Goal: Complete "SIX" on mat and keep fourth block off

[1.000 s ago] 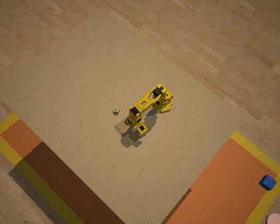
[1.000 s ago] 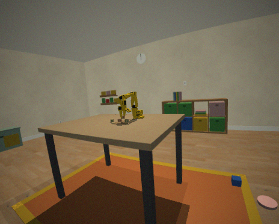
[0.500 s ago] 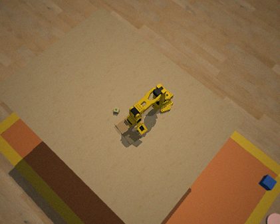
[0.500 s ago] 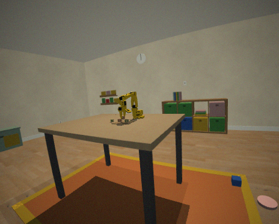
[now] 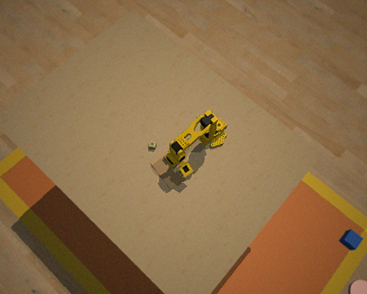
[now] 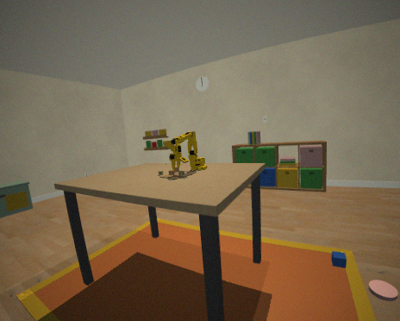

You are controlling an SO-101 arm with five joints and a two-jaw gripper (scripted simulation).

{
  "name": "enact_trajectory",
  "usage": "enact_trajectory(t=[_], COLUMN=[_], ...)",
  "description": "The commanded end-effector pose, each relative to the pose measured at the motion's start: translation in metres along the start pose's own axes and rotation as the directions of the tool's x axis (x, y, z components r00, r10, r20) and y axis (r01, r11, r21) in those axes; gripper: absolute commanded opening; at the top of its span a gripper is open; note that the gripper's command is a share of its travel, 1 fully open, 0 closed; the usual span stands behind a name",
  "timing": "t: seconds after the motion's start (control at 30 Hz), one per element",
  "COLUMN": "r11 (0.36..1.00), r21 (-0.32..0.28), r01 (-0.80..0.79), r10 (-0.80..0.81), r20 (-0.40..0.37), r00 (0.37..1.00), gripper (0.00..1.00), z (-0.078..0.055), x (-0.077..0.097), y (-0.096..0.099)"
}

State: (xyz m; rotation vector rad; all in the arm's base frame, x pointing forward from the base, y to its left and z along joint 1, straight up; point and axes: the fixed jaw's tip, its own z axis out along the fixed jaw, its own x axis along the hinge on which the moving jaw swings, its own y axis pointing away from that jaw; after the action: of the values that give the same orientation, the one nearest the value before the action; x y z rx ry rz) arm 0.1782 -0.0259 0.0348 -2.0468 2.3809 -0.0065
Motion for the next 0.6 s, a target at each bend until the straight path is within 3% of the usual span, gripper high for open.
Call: enact_trajectory(t=[0.0,0.57], r11=[0.998,0.998], r21=[0.058,0.058], r01=[0.000,0.000], r10=[0.000,0.000], r20=[0.002,0.002], r00=[1.000,1.000], gripper=[0.00,0.00], z=[-0.0063,-0.0002], x=[-0.0009,-0.0008], y=[-0.0074,-0.0077])
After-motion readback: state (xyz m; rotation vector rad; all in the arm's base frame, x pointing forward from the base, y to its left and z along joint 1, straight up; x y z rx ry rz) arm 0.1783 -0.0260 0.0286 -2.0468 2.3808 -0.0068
